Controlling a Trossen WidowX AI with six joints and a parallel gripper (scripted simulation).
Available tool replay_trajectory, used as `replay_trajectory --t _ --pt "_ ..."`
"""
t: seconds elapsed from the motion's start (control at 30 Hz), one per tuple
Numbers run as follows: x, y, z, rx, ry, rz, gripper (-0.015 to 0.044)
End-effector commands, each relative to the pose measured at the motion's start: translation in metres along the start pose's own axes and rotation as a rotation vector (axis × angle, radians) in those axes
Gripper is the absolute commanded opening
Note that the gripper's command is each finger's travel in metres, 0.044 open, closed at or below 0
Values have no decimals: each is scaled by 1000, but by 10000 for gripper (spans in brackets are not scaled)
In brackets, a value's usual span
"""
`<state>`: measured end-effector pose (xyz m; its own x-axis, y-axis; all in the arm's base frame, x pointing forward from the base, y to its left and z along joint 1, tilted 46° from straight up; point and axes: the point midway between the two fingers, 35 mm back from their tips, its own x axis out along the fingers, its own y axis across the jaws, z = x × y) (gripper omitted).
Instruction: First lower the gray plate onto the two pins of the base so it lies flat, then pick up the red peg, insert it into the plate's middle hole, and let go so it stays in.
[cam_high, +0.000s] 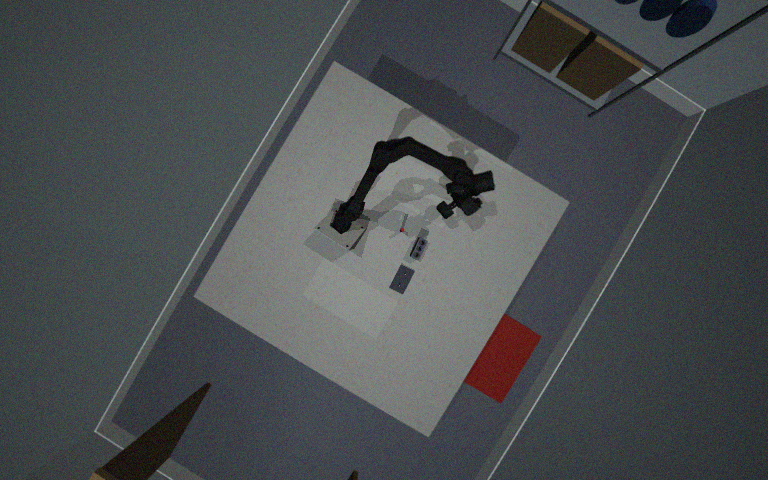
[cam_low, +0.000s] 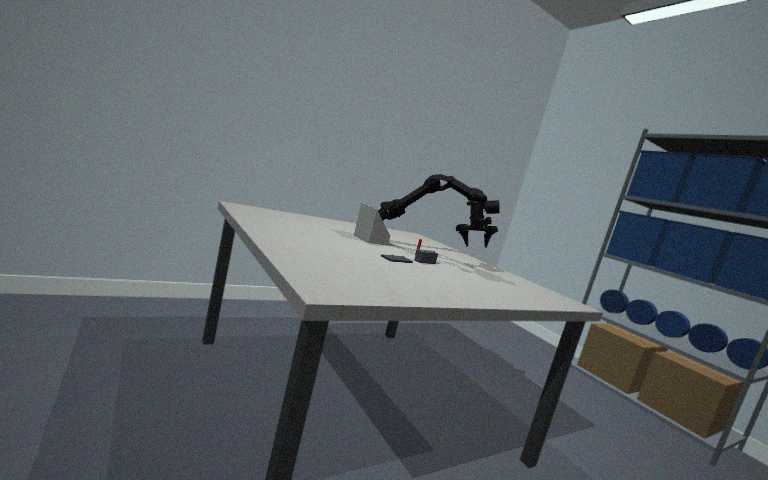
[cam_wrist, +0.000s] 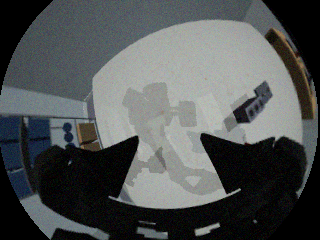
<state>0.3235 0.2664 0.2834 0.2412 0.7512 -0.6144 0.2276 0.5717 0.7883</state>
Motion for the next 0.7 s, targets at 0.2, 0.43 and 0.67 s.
replay_trajectory --t 0.2,0.43,0.67 --pt "-20 -154 69 640 91 -272 440" --pt "-51 -229 79 1070 184 -324 440" --pt "-51 -229 79 1070 184 -324 440"
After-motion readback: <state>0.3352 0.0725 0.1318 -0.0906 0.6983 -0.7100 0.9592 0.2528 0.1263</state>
